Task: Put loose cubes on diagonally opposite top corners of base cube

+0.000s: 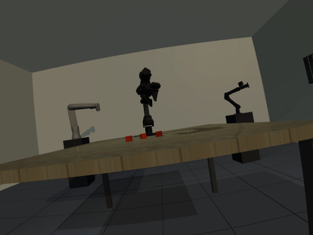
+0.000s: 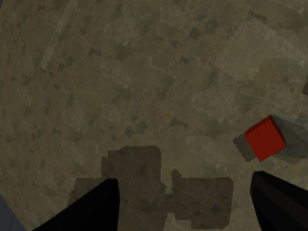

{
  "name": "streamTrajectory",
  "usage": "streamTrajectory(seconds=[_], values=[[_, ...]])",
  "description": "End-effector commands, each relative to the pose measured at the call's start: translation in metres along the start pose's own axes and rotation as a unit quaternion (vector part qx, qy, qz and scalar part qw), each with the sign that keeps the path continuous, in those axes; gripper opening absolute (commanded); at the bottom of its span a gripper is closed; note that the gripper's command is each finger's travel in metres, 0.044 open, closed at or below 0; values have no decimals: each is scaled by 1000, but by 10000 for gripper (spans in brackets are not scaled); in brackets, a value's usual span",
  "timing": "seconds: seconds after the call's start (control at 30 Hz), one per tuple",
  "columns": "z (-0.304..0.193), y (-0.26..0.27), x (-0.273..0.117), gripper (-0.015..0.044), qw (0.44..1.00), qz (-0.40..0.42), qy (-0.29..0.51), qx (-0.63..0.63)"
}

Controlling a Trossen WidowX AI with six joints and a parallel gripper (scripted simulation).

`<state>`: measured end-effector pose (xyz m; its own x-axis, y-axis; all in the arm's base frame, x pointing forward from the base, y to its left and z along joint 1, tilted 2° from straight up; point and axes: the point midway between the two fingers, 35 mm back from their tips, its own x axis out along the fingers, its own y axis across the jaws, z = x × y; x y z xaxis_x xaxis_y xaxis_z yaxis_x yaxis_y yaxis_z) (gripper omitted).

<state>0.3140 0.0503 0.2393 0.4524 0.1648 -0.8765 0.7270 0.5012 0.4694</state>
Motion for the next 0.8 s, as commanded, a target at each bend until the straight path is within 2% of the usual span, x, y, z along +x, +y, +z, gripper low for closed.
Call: streamTrajectory(seconds=[0.0, 0.33, 0.57, 0.77], values=[[18, -34, 17, 265, 996, -72, 0, 46], [43, -111, 37, 265, 965, -220, 20, 142], [44, -115, 38, 265, 963, -226, 21, 146], [40, -132, 76, 265, 963, -226, 21, 146]])
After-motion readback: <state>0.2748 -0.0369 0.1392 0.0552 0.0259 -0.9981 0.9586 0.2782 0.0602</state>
